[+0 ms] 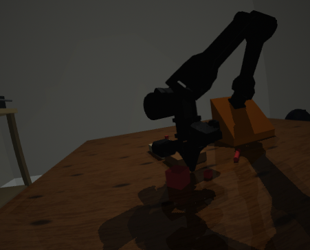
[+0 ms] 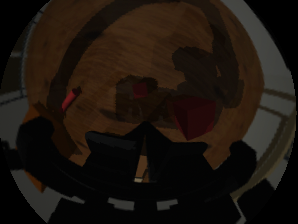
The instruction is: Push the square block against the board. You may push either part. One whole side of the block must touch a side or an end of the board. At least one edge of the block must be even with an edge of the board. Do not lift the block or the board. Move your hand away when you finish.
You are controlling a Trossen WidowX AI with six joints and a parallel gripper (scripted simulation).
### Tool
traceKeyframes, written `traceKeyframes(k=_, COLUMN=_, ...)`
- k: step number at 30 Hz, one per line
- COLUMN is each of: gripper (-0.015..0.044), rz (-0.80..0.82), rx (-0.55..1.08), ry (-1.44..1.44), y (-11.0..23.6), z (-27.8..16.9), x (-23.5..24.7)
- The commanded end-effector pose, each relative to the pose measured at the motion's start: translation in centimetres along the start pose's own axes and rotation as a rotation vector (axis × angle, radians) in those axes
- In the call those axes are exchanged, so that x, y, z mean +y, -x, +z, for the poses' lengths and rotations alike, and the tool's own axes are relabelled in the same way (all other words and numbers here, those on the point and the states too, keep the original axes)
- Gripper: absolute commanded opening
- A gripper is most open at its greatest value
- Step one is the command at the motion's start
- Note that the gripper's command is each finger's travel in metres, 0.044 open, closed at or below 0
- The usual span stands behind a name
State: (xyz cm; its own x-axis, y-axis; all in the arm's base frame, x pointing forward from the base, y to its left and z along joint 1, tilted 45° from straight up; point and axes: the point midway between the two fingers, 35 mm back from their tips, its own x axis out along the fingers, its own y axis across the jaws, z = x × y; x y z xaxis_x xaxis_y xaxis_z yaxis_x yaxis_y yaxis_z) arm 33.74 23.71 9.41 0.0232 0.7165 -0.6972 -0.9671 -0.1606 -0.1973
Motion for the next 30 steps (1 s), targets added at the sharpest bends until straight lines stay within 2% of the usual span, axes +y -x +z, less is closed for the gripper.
traceKeyframes(k=1, gripper=0.0000, rz=-0.005, rx=0.002, ry=0.000, y=0.2, z=0.7, x=-0.1)
traceKeyframes(k=8, gripper=0.0000, rz=-0.001, rx=-0.002, ry=0.000, y=0.3, z=1.1, x=0.0)
traceKeyframes(k=11, gripper=0.0000, rz=-0.004, rx=0.003, ry=0.000, y=4.4, z=1.1, x=0.0)
traceKeyframes(k=13, gripper=0.0000, rz=-0.005, rx=0.004, ry=0.000, y=5.7, z=1.1, x=0.1)
traceKeyframes(k=19, gripper=0.0000, rz=-0.018, rx=0.010, ry=-0.028, y=5.5, z=0.6, x=-0.2)
traceKeyframes(k=30, gripper=0.0000, rz=-0.014, rx=0.014, ry=-0.401, y=5.6, z=-2.2, x=2.2)
